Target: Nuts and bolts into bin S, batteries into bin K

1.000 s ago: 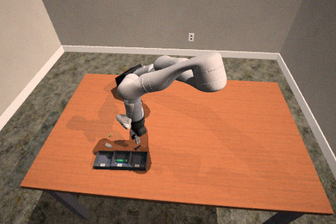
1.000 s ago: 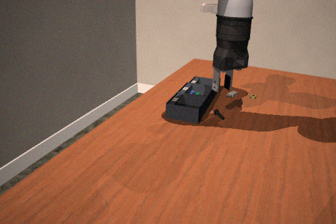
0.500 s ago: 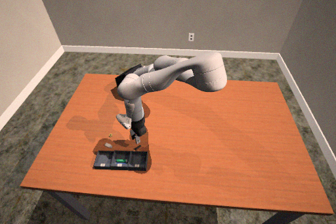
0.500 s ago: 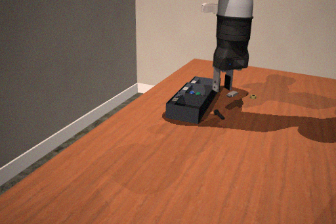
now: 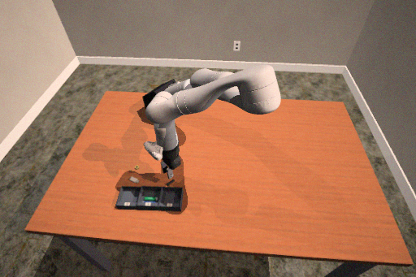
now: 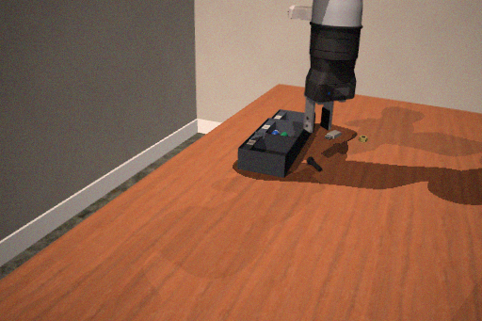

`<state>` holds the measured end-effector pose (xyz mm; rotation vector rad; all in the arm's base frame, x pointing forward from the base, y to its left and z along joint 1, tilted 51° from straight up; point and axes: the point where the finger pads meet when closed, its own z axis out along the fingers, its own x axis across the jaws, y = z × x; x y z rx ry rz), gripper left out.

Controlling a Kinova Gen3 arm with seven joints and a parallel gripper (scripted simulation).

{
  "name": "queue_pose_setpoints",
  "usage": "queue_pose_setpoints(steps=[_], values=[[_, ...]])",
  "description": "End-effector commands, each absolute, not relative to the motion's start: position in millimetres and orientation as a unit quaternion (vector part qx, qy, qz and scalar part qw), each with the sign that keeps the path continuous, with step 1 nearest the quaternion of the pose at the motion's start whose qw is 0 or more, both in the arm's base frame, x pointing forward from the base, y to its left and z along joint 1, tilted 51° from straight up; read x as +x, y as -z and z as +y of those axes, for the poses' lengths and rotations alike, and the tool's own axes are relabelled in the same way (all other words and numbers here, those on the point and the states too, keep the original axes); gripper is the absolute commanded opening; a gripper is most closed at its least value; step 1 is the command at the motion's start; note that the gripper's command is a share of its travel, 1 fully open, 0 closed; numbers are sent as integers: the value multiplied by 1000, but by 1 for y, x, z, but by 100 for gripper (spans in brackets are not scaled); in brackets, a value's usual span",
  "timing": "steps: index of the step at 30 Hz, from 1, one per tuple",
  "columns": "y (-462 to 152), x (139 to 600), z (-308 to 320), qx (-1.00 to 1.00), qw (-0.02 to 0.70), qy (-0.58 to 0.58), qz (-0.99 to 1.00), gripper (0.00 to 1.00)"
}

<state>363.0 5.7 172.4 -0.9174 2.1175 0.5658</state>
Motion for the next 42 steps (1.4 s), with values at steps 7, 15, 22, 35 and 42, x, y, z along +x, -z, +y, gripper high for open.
queue_pose_setpoints(steps=[7,15,22,35,42], values=[[-156,371,24,-359,372,-224,826,62],[-135,383,45,-359,372,-224,826,62],[-134,383,45,-359,372,-224,826,62],[-135,387,45,-359,372,-224,826,62],[-130,391,49,-359,372,-224,826,62]])
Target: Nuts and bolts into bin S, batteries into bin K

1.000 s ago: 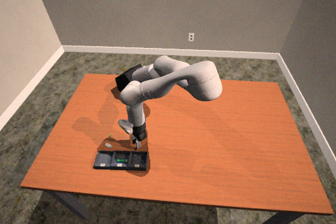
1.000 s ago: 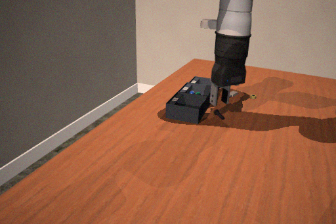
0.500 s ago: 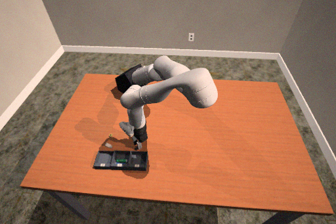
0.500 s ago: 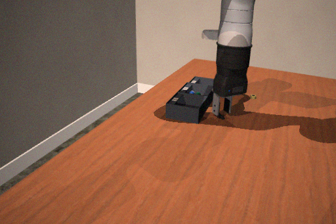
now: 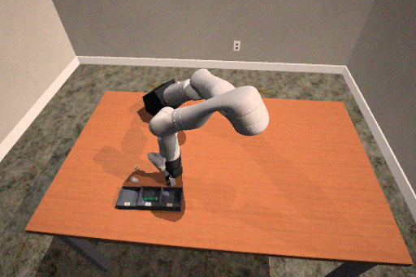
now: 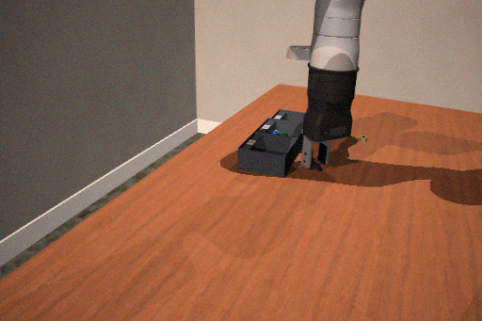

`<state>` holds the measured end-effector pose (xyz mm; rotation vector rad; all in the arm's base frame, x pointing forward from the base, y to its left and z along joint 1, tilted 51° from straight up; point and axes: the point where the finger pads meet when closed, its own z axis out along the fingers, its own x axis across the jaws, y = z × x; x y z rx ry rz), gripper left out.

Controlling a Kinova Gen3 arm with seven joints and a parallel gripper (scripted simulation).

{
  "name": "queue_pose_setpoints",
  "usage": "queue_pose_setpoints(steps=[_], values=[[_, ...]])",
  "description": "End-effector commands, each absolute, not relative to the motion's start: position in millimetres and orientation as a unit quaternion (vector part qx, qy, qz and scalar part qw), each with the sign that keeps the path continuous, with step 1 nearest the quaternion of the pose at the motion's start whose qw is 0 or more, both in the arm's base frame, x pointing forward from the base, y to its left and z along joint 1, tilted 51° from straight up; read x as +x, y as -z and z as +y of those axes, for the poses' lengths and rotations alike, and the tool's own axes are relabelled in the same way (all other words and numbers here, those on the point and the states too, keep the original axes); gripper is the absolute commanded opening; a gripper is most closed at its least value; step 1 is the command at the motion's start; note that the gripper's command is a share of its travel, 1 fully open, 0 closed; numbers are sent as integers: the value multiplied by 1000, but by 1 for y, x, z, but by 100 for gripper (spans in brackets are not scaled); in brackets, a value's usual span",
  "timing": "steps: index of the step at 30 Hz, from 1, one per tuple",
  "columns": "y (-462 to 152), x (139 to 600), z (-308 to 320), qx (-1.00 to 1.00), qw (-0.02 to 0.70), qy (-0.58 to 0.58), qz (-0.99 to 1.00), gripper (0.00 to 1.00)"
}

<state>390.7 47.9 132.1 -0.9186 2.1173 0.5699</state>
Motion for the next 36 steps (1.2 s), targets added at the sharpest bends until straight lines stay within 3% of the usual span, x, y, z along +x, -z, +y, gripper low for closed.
queue_pose_setpoints(steps=[1,16,17,36], values=[[-130,391,50,-359,372,-224,826,62],[-128,392,52,-359,372,-224,826,62],[-128,392,52,-359,372,-224,826,0],[-128,392,52,-359,372,-224,826,0]])
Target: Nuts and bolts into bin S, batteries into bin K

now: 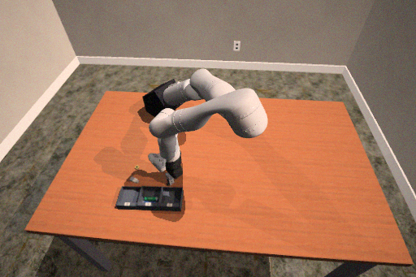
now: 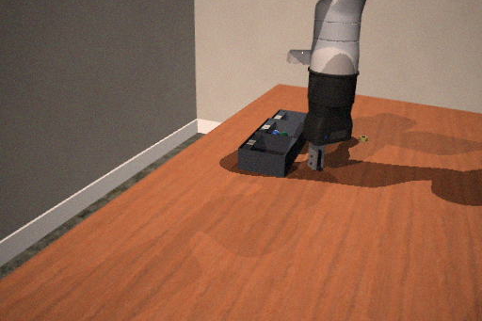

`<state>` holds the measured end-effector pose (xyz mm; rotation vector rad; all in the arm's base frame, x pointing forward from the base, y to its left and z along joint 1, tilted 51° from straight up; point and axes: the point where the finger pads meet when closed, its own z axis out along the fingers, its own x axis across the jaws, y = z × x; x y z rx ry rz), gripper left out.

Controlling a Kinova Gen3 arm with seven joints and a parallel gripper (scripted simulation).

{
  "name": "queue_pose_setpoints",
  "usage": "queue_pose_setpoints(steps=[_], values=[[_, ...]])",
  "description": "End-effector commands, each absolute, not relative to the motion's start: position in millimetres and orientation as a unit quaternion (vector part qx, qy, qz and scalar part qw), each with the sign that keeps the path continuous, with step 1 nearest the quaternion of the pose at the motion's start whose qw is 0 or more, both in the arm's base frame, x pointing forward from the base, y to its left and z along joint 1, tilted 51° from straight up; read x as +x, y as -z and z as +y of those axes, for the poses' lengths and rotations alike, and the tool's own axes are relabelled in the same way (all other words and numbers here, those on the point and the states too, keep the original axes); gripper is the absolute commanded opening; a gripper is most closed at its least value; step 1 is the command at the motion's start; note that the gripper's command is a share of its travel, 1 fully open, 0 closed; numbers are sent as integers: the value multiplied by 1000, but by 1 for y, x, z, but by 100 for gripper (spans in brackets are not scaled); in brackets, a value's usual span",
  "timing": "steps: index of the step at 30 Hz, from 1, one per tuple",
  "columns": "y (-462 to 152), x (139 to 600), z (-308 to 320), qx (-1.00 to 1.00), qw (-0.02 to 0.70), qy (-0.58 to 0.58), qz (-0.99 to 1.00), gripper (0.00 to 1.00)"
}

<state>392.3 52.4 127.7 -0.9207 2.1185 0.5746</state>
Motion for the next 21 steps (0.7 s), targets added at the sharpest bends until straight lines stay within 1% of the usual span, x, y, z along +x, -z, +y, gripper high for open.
queue_pose_setpoints(steps=[1,10,21], values=[[-128,392,52,-359,372,-224,826,0],[-128,392,52,-359,372,-224,826,0],[-147,379,33,-359,372,-224,826,0]])
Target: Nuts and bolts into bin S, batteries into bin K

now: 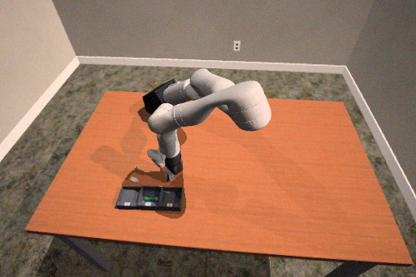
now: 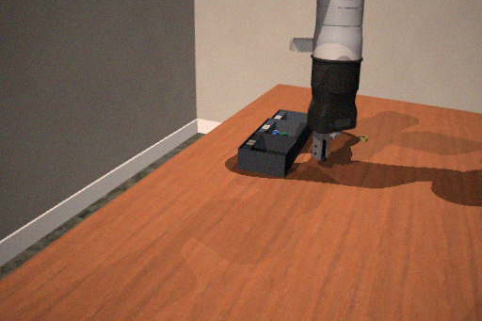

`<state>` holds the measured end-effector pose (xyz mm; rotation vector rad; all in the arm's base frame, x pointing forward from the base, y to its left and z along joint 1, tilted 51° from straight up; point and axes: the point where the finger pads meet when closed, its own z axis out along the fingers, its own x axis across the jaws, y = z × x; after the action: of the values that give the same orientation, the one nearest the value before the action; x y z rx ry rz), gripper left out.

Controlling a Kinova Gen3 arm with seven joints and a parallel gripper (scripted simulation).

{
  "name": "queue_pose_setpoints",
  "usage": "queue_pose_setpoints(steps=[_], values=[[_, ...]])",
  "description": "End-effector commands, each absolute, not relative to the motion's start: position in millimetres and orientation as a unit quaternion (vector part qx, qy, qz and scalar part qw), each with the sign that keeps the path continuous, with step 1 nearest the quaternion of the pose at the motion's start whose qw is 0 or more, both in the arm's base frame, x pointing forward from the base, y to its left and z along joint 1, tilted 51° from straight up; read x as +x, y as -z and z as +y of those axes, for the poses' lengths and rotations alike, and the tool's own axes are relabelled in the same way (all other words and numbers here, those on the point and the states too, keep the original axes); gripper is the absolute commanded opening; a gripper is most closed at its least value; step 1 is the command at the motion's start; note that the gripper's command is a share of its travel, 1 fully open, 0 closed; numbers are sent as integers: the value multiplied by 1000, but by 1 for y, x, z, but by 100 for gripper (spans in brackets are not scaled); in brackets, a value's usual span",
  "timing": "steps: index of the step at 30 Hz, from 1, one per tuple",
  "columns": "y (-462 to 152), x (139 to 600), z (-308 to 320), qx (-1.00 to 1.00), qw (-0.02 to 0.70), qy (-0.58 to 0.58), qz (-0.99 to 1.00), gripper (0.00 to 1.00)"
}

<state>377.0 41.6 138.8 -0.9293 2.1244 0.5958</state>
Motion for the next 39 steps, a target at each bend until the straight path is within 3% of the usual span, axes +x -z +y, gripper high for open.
queue_pose_setpoints(steps=[1,29,39], values=[[-149,377,31,-359,372,-224,826,0],[-167,364,12,-359,372,-224,826,0],[-203,412,13,-194,332,-288,877,0]])
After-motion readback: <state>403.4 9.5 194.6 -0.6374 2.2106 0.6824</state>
